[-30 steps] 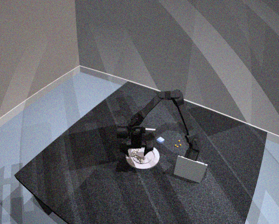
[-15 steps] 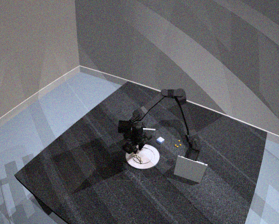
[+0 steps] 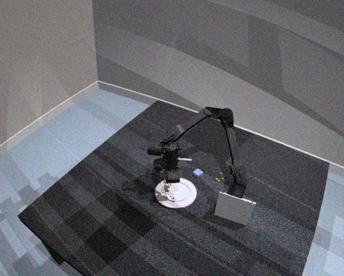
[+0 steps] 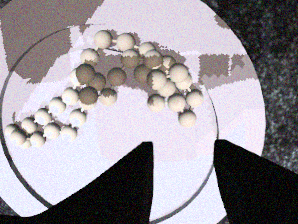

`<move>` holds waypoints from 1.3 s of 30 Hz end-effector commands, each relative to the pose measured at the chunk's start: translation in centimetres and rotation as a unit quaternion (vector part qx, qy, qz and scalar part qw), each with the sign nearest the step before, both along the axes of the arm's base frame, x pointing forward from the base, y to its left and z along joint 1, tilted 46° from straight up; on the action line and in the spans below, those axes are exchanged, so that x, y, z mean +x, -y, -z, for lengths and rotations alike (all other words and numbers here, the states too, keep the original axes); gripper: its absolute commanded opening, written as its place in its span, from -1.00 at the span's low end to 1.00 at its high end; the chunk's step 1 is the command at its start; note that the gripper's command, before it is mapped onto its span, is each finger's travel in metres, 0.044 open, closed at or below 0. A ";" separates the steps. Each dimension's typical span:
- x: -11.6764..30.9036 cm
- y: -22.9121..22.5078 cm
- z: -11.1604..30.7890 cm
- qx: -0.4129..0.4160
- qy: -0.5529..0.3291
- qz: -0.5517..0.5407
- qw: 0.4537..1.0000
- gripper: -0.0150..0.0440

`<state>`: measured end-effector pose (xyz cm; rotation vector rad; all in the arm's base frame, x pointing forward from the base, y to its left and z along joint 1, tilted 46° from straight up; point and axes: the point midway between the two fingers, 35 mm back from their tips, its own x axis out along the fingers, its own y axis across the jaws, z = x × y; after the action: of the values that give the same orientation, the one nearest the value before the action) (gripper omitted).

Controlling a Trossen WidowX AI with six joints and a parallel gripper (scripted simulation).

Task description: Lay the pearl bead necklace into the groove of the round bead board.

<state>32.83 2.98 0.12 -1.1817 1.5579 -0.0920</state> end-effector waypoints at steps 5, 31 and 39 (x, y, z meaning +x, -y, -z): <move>0.4 0.7 0.1 -0.005 -0.017 -0.018 1.000 -0.08; 0.8 2.9 2.2 -0.006 -0.016 -0.018 1.000 -0.08; 1.1 2.5 2.0 -0.001 -0.010 -0.019 1.000 -0.22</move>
<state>33.94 0.42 -1.87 -1.2210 1.5535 -0.0576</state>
